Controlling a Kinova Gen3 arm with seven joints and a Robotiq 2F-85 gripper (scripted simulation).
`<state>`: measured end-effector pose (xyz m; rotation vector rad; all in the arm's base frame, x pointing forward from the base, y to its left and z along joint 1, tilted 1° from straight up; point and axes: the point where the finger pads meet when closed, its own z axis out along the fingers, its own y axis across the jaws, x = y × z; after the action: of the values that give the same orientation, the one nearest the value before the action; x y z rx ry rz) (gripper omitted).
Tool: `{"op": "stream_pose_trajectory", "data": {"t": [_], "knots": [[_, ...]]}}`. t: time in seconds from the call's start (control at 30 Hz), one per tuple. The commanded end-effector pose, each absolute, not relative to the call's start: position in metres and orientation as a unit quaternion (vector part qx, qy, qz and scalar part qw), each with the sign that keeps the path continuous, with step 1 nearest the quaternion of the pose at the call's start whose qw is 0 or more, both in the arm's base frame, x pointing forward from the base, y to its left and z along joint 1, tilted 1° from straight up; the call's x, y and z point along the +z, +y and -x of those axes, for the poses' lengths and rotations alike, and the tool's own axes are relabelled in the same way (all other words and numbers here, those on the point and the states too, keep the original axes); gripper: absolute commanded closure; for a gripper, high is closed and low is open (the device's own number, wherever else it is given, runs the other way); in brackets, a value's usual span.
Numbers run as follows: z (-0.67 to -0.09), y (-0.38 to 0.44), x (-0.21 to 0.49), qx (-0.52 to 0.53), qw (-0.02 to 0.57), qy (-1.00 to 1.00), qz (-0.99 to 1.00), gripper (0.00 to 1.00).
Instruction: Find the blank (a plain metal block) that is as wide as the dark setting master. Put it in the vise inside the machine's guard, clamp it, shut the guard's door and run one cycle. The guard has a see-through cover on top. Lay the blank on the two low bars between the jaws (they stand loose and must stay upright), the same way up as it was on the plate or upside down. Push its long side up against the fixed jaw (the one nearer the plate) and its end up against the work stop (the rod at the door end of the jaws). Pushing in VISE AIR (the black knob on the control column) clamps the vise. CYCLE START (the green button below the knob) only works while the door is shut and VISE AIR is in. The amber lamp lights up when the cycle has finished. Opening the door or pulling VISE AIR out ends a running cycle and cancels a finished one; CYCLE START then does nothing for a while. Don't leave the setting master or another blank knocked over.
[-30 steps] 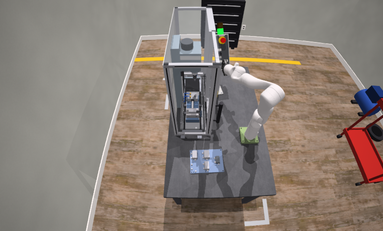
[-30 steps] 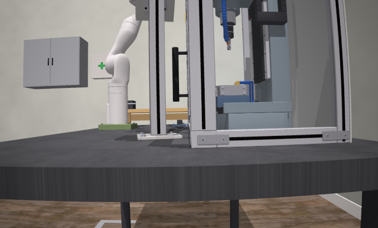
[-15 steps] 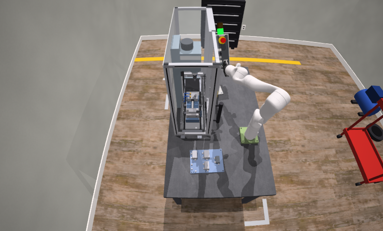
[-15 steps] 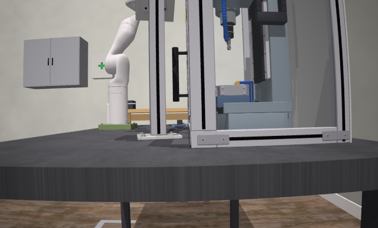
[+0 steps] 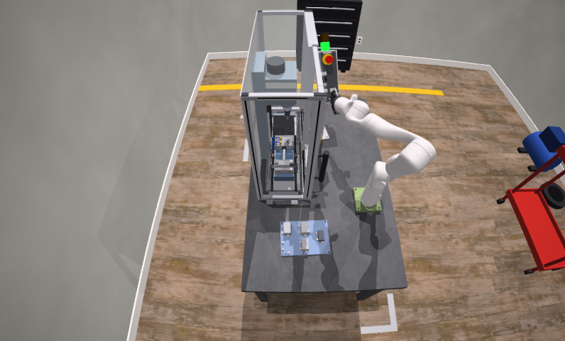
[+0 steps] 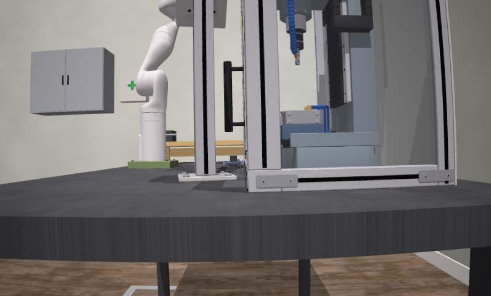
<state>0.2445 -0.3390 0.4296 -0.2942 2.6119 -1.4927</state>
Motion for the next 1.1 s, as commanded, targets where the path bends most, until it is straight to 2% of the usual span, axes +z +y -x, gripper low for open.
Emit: {"op": "stream_pose_trajectory", "data": {"t": [0.0, 0.63, 0.8, 1.07], "knots": [[-0.245, -0.339, 0.43, -0.493, 0.06, 0.862, 0.097, 0.9], [-0.243, -0.333, 0.434, -0.493, 0.06, 0.862, 0.097, 0.9], [-0.254, -0.332, 0.493, -0.589, 0.064, 0.801, 0.086, 0.9], [-0.254, -0.332, 0.493, -0.589, 0.064, 0.801, 0.086, 0.9]]}}
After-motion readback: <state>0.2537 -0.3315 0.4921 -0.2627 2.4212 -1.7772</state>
